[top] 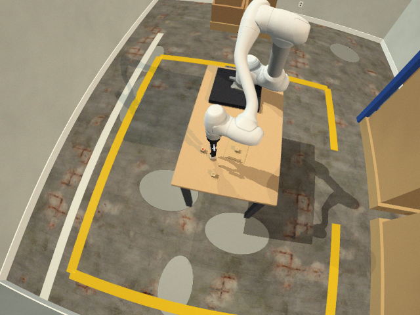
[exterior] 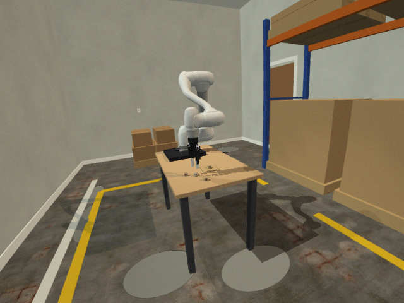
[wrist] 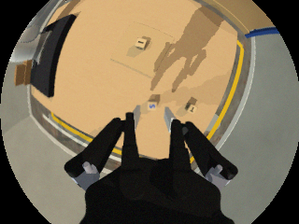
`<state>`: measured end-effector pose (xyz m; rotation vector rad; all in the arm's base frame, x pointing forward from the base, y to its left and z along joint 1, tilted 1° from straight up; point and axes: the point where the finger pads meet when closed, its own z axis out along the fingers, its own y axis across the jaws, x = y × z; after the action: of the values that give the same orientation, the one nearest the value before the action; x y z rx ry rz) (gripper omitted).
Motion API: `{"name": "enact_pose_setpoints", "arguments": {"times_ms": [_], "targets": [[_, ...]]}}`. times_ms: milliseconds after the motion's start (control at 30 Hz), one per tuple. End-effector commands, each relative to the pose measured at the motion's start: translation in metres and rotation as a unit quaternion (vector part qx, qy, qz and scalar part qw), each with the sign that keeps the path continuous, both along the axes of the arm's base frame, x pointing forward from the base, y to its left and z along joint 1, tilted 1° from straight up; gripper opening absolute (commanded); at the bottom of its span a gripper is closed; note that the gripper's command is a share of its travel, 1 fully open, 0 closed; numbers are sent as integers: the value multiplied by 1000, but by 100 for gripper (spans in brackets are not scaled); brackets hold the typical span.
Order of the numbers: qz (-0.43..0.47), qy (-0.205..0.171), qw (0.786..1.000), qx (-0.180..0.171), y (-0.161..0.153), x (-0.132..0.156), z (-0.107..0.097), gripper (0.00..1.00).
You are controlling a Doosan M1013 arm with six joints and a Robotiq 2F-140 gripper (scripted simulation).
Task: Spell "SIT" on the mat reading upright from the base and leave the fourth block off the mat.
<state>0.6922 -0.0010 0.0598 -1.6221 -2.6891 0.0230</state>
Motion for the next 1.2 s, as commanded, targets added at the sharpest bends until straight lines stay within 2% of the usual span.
{"name": "enact_pose_setpoints", "arguments": {"times_ms": [0,400,1167], "targets": [[0,0,1000,0,0,0,-4,37],[0,0,1000,0,0,0,-22,37],[0,0,1000,0,0,0,-34,37]]}}
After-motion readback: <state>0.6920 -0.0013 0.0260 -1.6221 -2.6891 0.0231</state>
